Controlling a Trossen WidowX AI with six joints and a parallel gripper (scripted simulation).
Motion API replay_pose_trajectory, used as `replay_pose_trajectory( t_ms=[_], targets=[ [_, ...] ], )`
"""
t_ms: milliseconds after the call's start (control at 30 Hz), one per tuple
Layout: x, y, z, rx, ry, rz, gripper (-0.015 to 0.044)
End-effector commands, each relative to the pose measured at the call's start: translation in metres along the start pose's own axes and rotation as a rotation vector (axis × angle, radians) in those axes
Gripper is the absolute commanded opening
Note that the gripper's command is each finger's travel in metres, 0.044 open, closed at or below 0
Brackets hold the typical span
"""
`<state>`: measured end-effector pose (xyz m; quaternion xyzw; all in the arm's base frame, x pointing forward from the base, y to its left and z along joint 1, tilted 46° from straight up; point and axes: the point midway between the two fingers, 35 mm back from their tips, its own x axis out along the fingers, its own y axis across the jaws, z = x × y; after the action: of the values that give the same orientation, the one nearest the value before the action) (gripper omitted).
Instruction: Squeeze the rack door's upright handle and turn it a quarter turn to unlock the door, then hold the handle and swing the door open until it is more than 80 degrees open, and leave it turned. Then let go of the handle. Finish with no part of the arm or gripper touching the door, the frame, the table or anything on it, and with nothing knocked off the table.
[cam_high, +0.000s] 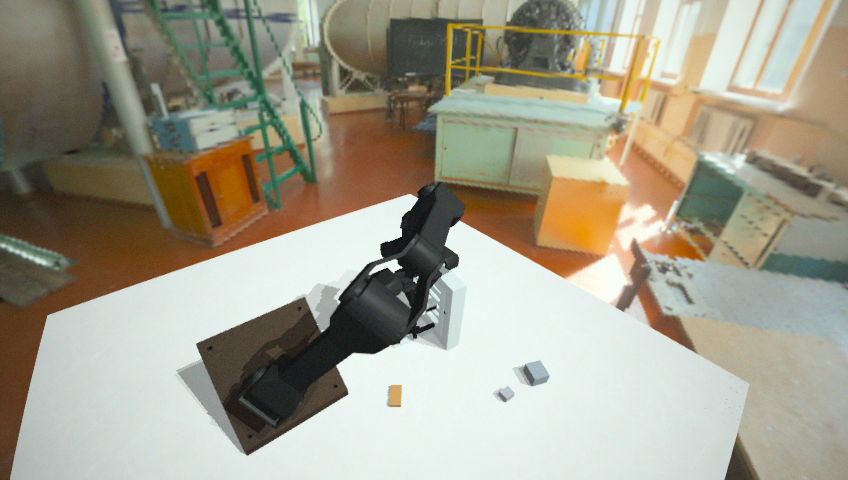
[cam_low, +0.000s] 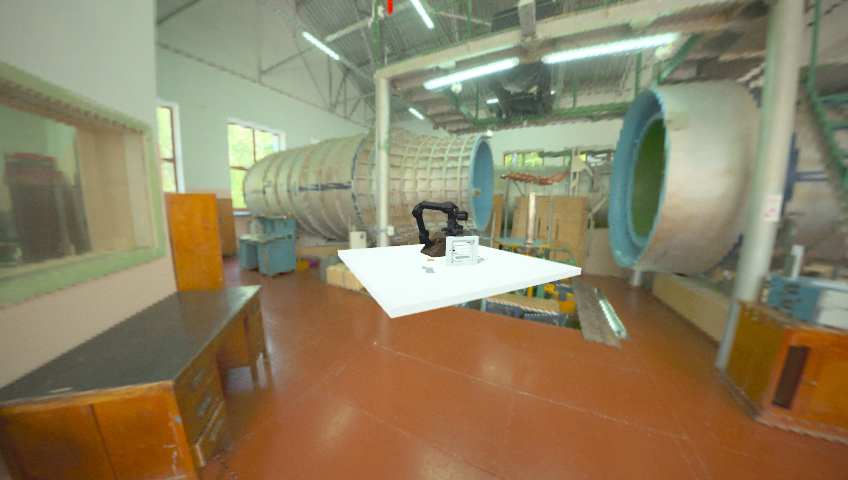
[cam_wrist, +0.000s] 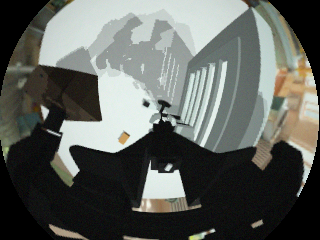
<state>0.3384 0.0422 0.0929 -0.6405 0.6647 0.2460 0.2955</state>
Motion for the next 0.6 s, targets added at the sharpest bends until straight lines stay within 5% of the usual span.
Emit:
replay_pose_trajectory(
  t_ms=[0,567],
  targets=[
    [0.000,0.003,0.002,0.067,0.000,0.001,0.0016],
    [0.000,0.017,0.012,0.389,0.000,0.001,0.0016]
  ],
)
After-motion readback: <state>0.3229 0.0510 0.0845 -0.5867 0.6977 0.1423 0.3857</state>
